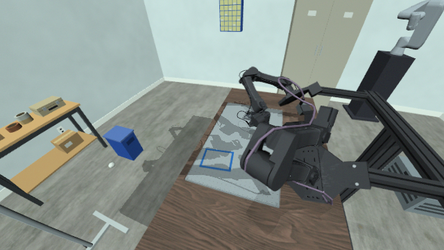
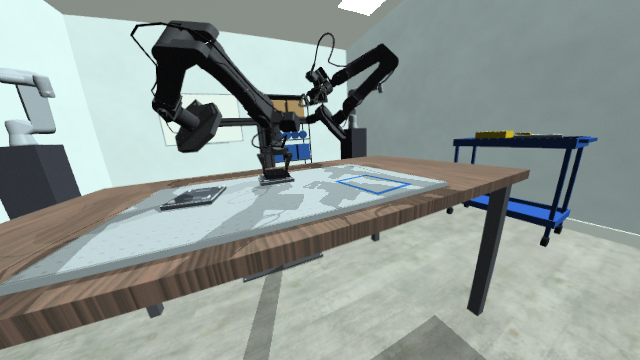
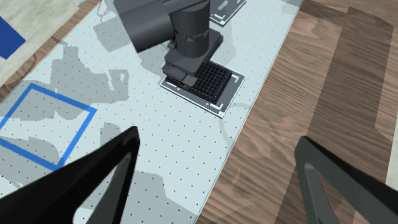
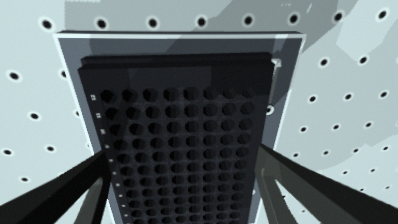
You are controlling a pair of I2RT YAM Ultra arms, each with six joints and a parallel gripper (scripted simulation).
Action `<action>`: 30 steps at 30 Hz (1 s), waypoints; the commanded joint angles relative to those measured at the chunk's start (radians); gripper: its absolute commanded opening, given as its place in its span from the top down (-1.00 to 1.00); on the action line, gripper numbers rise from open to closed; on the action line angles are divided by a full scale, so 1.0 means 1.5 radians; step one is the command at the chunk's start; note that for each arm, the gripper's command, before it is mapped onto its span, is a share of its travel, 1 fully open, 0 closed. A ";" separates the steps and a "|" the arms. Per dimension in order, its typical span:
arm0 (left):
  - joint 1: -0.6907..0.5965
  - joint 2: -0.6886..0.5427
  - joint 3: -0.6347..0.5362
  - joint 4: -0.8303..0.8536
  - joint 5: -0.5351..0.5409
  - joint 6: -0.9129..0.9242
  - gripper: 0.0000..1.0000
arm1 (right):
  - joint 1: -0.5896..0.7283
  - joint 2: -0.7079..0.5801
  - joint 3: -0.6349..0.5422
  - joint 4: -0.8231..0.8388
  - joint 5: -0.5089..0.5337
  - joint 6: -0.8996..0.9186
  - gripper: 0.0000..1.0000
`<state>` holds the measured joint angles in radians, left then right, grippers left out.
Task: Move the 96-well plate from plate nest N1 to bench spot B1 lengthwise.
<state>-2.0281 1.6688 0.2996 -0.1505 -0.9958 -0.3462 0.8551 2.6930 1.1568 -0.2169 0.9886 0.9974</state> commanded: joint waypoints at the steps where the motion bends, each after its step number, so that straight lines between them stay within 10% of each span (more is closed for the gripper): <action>1: -0.005 0.008 0.019 -0.006 -0.003 -0.004 -1.00 | 0.021 -0.001 0.019 0.001 0.002 0.008 -0.56; 30: -0.005 0.008 0.019 -0.006 -0.003 -0.004 -1.00 | 0.039 -0.013 -0.042 0.055 0.002 0.019 -0.56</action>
<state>-2.0281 1.6688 0.2996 -0.1505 -0.9958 -0.3462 0.8883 2.6930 1.1042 -0.1394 0.9886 1.0233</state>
